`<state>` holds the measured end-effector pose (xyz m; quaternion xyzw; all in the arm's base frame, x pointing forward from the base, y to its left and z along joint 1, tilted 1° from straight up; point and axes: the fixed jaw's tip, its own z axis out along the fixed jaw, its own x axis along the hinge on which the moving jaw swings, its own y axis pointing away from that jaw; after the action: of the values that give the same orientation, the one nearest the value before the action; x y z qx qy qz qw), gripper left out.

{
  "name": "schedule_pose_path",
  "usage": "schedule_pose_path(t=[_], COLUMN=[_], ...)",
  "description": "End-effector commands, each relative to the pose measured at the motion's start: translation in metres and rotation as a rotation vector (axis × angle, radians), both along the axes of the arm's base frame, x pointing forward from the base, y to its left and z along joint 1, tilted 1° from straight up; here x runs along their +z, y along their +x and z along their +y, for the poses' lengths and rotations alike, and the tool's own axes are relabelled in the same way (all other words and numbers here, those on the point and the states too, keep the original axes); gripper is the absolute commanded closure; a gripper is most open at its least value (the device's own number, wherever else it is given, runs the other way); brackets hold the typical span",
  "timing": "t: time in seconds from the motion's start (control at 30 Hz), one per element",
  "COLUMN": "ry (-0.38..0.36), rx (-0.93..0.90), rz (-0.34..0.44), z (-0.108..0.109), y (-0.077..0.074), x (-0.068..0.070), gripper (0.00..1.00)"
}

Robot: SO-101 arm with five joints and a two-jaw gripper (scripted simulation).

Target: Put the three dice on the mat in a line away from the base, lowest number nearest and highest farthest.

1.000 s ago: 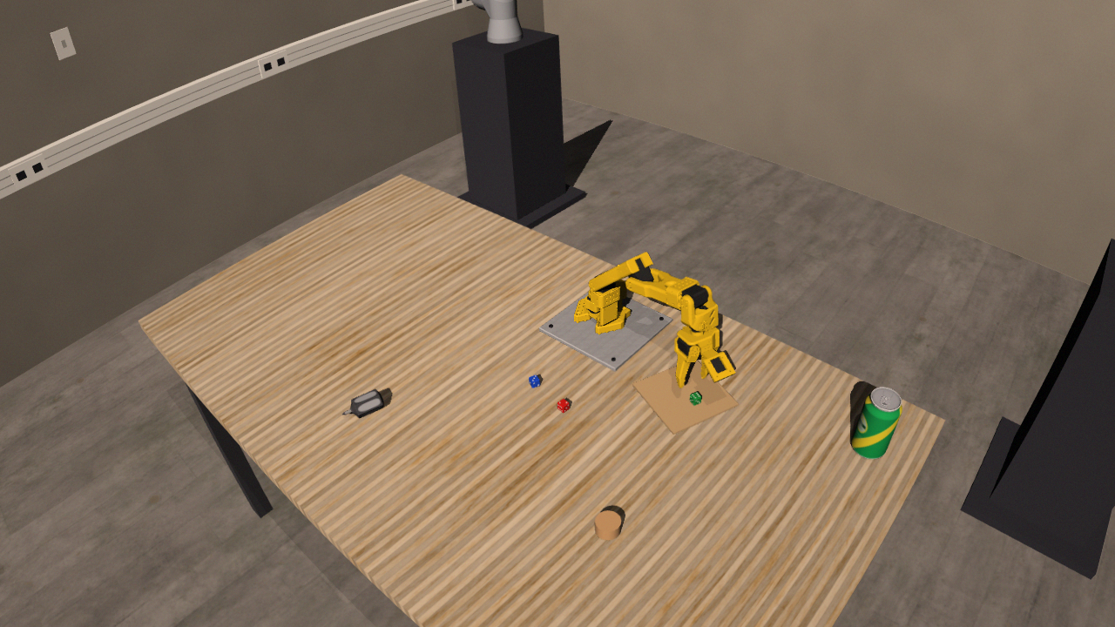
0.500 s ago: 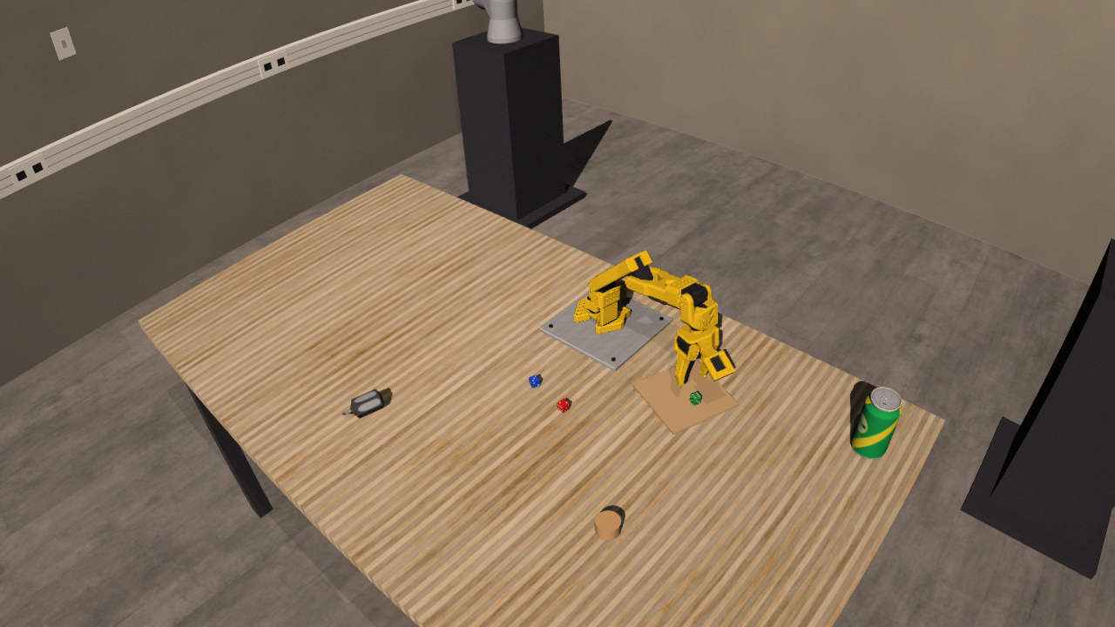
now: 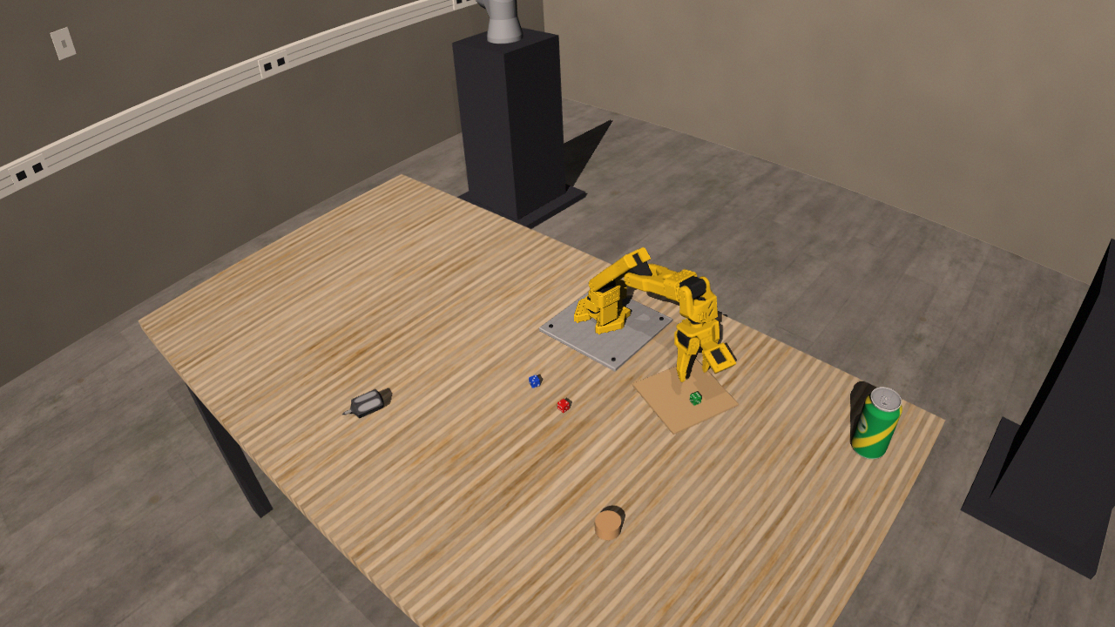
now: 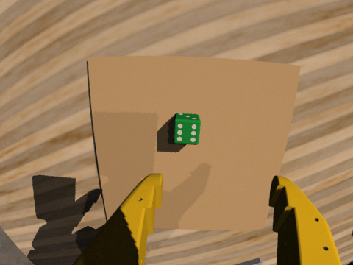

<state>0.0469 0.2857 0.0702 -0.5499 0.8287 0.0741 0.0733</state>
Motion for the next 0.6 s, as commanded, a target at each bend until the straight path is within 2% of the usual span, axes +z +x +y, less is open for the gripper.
schedule_pose_path(t=[0.0, 0.13, 0.2, 0.4, 0.57], ry=[0.093, 0.21, 0.21, 0.375, 0.446], rx=[0.005, 0.005, 0.005, 0.005, 0.005], rz=[-0.016, -0.038, -0.038, -0.069, -0.082], z=[0.003, 0.004, 0.004, -0.001, -0.005], y=[-0.001, -0.001, -0.001, -0.002, -0.003], x=[0.025, 0.056, 0.056, 0.1, 0.118], gripper=[0.74, 0.74, 0.74, 0.74, 0.75])
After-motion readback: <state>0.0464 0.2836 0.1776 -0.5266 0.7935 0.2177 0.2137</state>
